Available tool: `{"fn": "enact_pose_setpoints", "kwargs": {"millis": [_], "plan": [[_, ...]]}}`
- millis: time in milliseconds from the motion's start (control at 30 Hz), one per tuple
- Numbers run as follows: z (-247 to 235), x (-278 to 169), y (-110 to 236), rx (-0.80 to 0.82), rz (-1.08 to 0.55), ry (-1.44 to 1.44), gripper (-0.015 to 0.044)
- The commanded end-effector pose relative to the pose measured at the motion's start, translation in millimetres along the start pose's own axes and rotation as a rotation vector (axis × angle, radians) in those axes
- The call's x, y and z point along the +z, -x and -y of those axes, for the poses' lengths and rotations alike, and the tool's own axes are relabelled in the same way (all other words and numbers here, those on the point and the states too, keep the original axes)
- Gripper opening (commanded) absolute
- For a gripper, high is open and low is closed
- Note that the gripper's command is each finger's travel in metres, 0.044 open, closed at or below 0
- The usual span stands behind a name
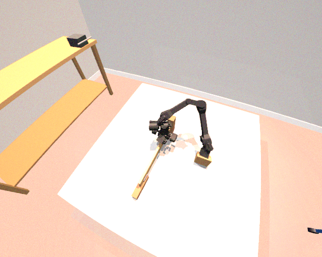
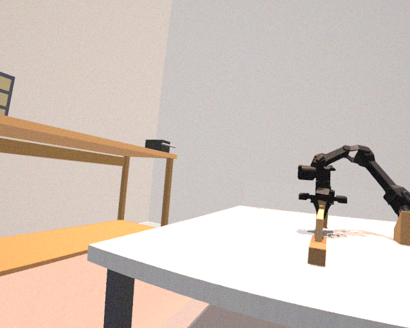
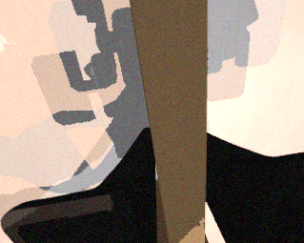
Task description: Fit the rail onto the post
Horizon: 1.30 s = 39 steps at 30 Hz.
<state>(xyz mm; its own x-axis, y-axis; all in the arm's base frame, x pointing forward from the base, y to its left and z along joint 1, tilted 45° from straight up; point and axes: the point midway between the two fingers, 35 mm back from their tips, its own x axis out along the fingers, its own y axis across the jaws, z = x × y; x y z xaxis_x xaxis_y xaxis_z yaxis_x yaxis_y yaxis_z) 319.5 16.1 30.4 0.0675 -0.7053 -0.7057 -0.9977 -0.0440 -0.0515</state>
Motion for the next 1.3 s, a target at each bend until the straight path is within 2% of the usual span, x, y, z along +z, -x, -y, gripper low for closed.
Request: {"fn": "enact_pose_setpoints", "kwargs": {"millis": [0,1267], "plan": [[-0.3,2.0,2.4,-0.002,0.007,0.004,0.0000],[-0.6,-3.2,0.6,-0.002,0.007,0.004,0.0000]]}}
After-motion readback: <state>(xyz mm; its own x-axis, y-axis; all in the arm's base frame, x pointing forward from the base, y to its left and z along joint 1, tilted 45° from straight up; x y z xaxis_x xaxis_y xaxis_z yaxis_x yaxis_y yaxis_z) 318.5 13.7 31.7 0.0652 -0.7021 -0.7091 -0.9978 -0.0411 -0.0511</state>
